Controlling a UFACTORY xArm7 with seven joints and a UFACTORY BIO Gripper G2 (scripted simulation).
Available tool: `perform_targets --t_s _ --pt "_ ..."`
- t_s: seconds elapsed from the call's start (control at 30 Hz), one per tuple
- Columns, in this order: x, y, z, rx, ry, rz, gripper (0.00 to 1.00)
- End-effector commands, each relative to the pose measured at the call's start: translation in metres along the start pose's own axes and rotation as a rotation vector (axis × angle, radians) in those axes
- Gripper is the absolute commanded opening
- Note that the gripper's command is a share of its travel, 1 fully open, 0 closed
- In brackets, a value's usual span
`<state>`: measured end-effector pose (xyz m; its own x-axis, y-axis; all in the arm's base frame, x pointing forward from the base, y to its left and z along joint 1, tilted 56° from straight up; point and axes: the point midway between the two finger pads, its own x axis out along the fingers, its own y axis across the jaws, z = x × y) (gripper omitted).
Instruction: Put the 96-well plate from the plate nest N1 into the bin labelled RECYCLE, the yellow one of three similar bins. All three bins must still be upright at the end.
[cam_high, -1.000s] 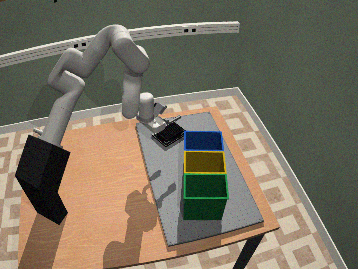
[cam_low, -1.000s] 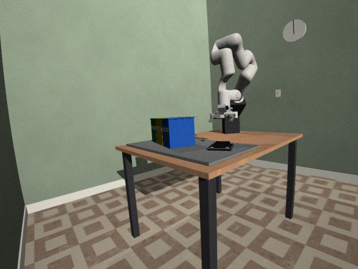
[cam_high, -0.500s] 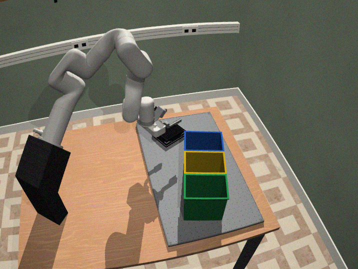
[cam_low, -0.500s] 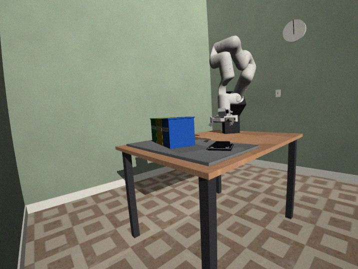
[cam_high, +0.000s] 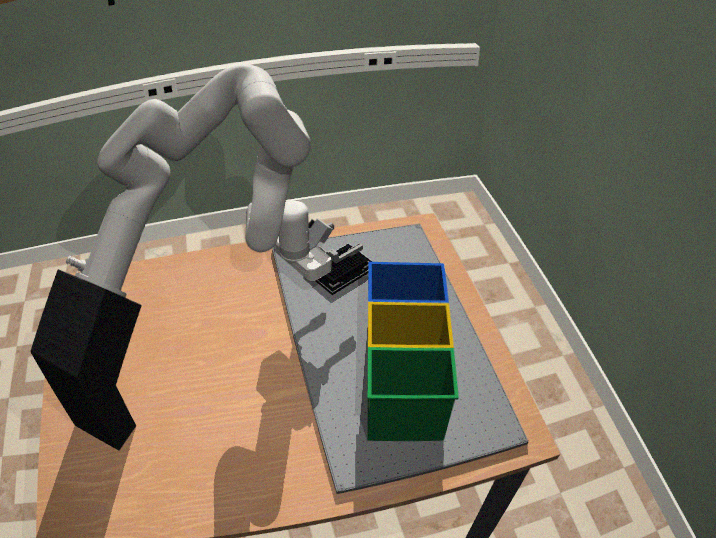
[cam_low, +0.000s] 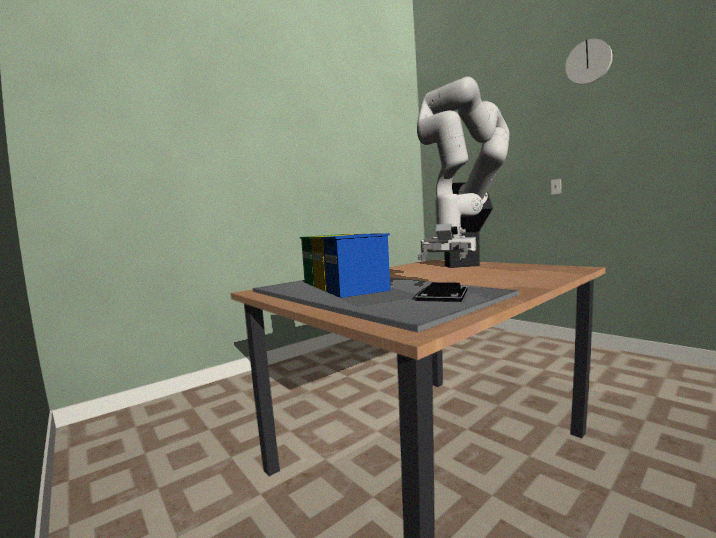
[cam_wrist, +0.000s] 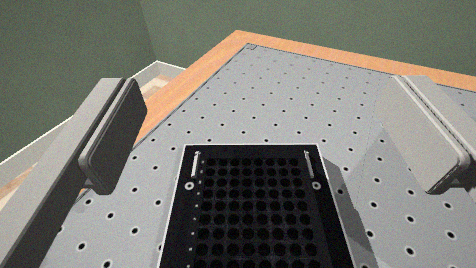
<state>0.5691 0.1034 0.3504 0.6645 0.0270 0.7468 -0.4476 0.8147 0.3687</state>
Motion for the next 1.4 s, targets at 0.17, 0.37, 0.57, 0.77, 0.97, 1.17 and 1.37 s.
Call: perform_targets --t_s 0.17,0.37,0.57,0.77,0.97,1.17,1.37 --pt "0.001 -0.001 -0.016 -0.002 -0.003 0.0 0.37" --pt "0.001 -0.001 -0.023 -0.002 -0.003 0.0 0.37" --pt "0.001 -0.001 -0.033 -0.002 -0.003 0.0 0.37" --pt "0.001 -0.001 -0.043 -0.002 -0.003 0.0 0.37" --pt "0.001 -0.001 -0.05 -0.002 -0.003 0.0 0.37" --pt "0.001 -0.001 -0.06 -0.002 -0.003 0.0 0.37" --pt "0.001 -0.001 -0.06 -0.002 -0.003 0.0 0.37"
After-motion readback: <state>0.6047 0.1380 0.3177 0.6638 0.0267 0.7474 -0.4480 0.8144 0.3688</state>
